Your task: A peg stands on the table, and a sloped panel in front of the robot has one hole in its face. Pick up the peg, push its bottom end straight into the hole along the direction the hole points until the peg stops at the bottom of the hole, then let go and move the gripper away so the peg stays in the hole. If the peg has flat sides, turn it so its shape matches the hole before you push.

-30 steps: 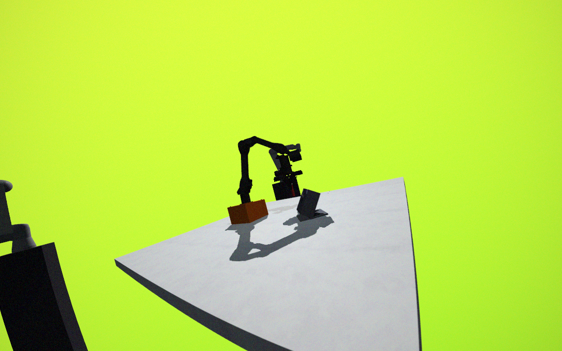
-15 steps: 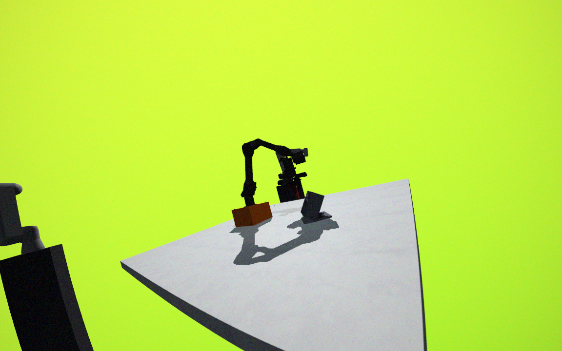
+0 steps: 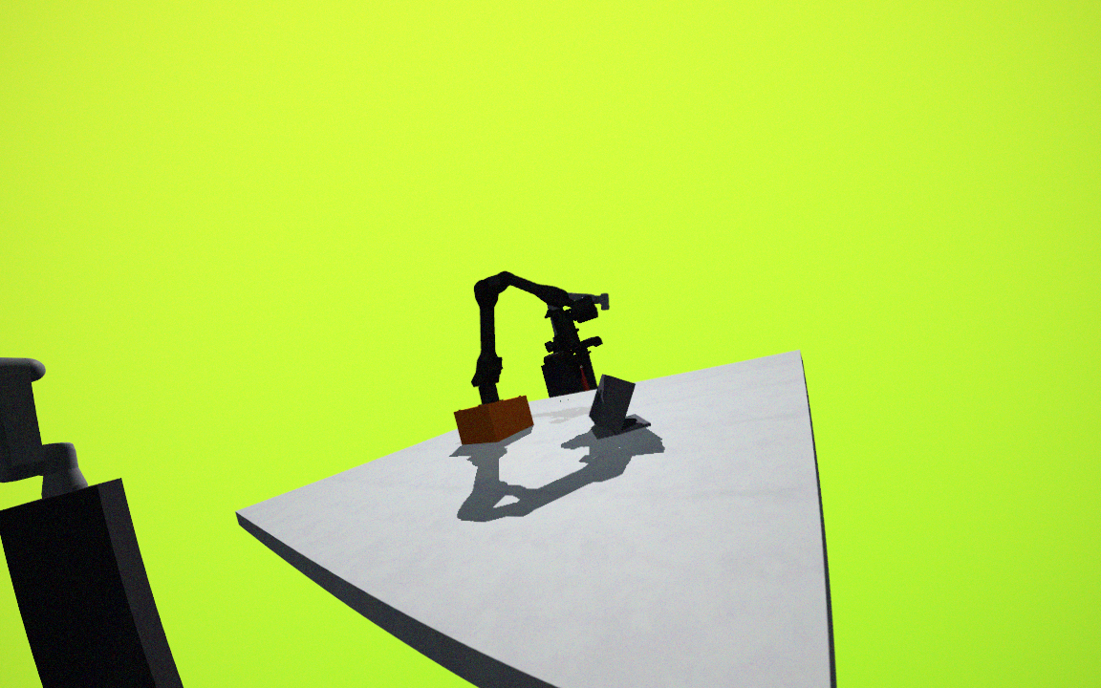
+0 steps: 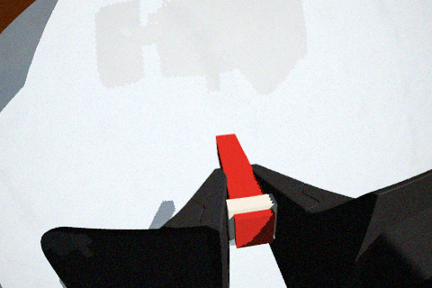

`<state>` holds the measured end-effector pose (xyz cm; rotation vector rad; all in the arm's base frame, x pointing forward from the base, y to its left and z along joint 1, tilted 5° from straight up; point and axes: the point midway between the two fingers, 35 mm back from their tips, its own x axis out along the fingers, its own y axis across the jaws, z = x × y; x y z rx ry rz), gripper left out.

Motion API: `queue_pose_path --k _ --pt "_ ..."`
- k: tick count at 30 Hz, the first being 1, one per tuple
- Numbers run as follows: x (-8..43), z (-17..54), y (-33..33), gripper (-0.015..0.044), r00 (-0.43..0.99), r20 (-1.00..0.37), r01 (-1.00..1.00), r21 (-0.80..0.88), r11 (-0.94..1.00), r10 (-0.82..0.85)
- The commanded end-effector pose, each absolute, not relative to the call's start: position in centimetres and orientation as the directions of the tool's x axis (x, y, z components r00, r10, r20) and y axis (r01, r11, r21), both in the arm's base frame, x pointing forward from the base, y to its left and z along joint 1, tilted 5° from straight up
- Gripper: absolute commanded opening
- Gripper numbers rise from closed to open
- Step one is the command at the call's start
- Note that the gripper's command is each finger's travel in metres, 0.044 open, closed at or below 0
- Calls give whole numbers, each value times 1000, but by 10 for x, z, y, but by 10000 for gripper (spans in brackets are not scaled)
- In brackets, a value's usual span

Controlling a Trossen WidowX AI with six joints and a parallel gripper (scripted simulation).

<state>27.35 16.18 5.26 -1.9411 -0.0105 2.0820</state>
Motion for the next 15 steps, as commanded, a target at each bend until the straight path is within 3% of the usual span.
queue_pose_path --k 1,15 --pt "277 52 160 0 -46 -970 -216 -222 -951 237" --pt "289 50 149 0 -42 -956 -254 -272 -928 291"
